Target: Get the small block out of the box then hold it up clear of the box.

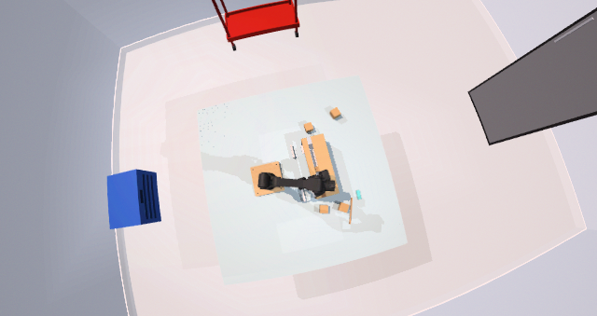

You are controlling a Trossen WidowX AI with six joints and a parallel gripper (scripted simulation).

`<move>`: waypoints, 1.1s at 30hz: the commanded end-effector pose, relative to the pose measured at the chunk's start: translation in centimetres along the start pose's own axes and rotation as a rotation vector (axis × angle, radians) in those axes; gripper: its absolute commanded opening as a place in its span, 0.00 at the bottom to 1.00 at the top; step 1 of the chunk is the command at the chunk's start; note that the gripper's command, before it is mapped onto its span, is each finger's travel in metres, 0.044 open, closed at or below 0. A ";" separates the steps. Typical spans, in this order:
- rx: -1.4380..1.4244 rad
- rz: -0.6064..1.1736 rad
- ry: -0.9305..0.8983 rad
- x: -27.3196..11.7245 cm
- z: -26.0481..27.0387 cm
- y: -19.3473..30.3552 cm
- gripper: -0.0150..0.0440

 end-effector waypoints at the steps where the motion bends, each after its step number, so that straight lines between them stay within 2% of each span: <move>1: 0.099 0.051 0.050 0.0 -0.5 0.1 0.93; 33: 0.099 0.051 0.050 4.0 -0.9 -1.0 0.93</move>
Point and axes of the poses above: the point midway between the two fingers, 35 mm back from their tips, its own x axis out along the fingers, its own z axis across the jaws, y = z × x, the point moved 2 cm from there along -x, back along the fingers, and after that the axes turned 15 degrees about -x, right-handed, at the moved point
